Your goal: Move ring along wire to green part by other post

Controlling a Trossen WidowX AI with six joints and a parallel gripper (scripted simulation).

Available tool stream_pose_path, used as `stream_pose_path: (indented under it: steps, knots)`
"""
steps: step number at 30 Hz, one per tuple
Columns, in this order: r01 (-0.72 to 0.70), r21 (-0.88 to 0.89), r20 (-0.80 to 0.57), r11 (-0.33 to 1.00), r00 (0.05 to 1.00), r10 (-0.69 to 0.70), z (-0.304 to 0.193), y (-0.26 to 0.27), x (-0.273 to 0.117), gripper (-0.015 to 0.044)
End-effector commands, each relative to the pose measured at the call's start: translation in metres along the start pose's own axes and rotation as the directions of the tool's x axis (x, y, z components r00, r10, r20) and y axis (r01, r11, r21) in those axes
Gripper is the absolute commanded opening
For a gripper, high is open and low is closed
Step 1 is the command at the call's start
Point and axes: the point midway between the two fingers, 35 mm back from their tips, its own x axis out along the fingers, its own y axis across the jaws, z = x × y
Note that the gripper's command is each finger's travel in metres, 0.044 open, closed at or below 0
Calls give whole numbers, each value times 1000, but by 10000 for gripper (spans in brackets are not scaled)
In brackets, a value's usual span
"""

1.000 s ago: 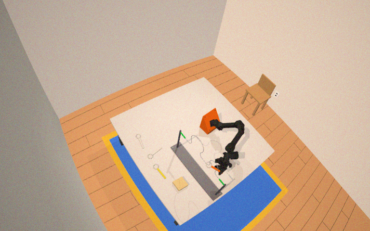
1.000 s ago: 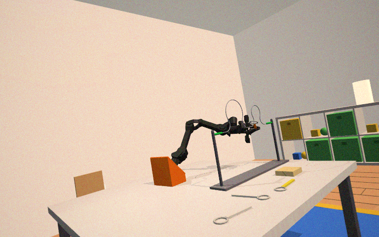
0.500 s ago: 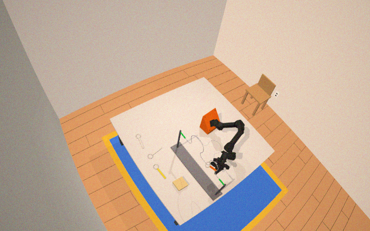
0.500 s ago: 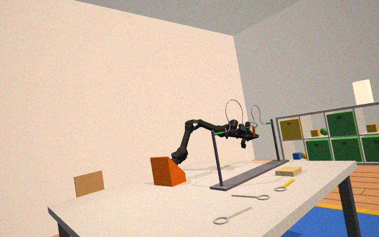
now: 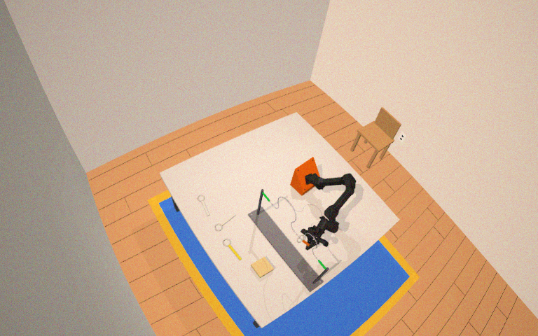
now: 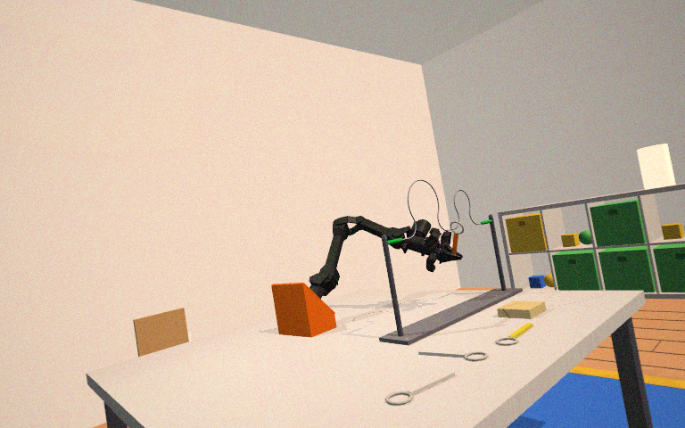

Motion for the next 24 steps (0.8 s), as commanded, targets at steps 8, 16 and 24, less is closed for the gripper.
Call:
stream_pose_path:
  steps: [8,16,24]
  knots:
    - [109,-200,-14,974,993,-114,5,-35,-8,-150]
    - [157,-290,-12,944,986,-168,10,-54,-13,-150]
    - [179,-332,-9,926,981,-193,15,-66,-17,-150]
